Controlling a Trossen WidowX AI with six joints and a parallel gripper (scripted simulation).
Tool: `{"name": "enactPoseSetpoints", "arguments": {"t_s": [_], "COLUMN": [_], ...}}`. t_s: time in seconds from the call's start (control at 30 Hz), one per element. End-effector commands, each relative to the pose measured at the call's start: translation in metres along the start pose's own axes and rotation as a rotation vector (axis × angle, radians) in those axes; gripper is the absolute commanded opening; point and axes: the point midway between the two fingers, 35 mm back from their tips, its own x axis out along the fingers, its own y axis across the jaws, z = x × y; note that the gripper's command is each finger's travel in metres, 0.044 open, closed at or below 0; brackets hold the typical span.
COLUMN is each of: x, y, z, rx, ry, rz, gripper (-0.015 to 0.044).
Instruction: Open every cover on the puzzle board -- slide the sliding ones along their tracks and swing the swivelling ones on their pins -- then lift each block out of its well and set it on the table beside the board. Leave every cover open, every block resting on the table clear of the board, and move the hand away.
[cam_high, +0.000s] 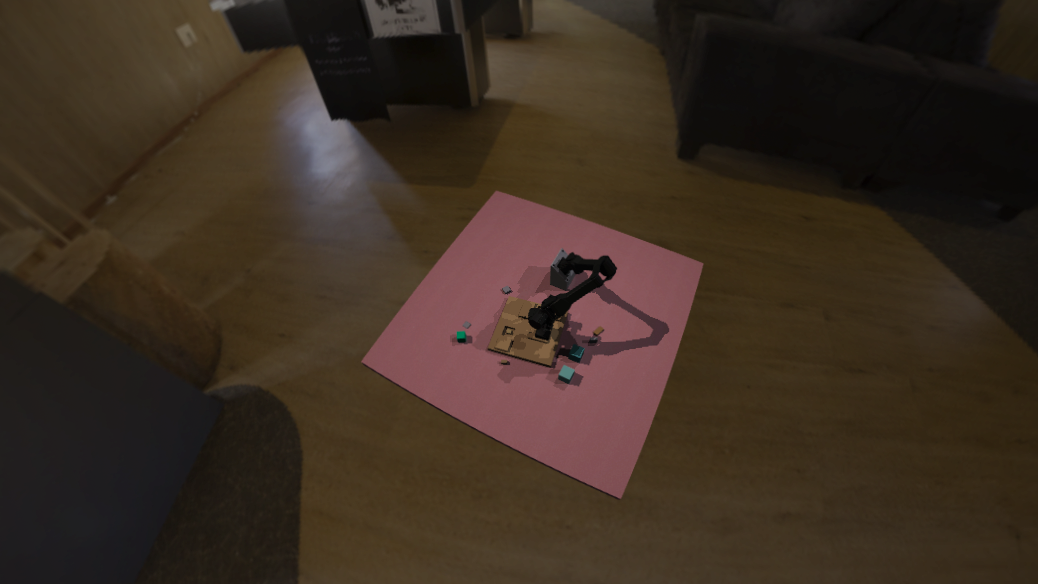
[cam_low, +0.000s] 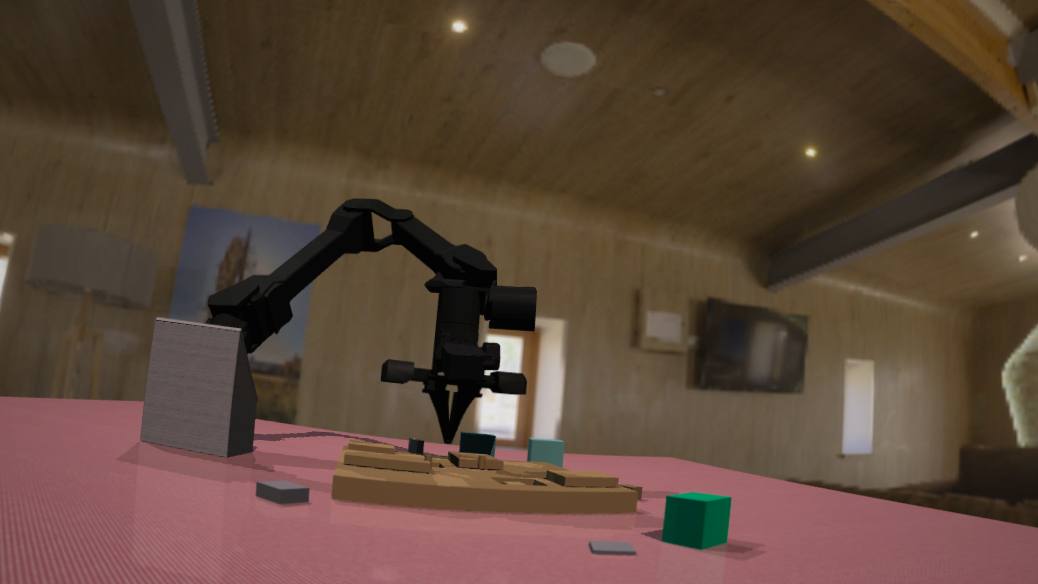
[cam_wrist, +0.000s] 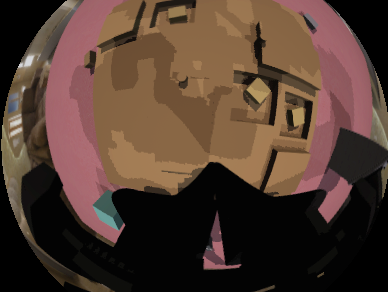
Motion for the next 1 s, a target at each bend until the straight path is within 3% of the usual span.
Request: {"name": "enactPoseSetpoints", "arguments": {"t_s": [0.0, 0.97], "x": [0.006, 0.021], "y": [-0.002, 0.009], "z": [-0.001, -0.006], "rx": [0.005, 0.005], "ry": [0.005, 0.008], "rz": [-0.006, -0.006], "gripper": [0.0000, 0.0000]}}
